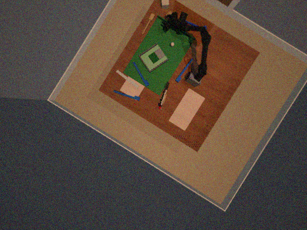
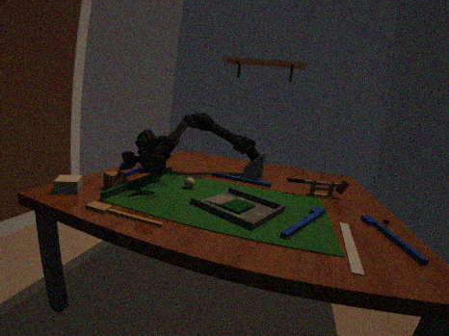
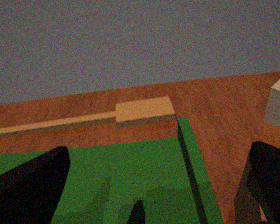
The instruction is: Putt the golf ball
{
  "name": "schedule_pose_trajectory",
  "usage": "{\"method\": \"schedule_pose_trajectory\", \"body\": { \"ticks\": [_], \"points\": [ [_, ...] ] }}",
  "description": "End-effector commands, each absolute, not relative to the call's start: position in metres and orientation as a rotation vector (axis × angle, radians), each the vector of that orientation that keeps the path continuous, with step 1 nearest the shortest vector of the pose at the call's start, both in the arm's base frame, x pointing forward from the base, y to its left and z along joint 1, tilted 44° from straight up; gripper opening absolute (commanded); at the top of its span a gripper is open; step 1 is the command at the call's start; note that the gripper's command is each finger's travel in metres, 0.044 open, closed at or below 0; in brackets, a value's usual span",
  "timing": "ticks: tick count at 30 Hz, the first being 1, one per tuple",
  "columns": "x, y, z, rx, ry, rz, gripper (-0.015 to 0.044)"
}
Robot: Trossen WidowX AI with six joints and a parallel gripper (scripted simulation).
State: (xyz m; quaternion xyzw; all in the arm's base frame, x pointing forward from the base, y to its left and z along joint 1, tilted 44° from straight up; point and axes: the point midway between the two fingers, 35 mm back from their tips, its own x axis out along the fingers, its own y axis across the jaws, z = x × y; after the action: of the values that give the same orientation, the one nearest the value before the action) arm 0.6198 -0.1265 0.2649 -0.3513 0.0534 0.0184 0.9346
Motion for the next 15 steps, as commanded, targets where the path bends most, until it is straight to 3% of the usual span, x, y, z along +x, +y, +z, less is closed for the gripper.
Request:
{"method": "schedule_pose_trajectory", "body": {
  "ticks": [1, 8, 15],
  "points": [
    [0.625, -0.082, 0.205, -0.698, 0.242, 0.136, 0.0440],
    [0.609, 0.018, 0.128, -0.716, 0.438, 0.330, 0.0440],
    [0.562, 0.111, 0.053, -0.788, 0.642, 0.530, 0.0440]
  ]
}}
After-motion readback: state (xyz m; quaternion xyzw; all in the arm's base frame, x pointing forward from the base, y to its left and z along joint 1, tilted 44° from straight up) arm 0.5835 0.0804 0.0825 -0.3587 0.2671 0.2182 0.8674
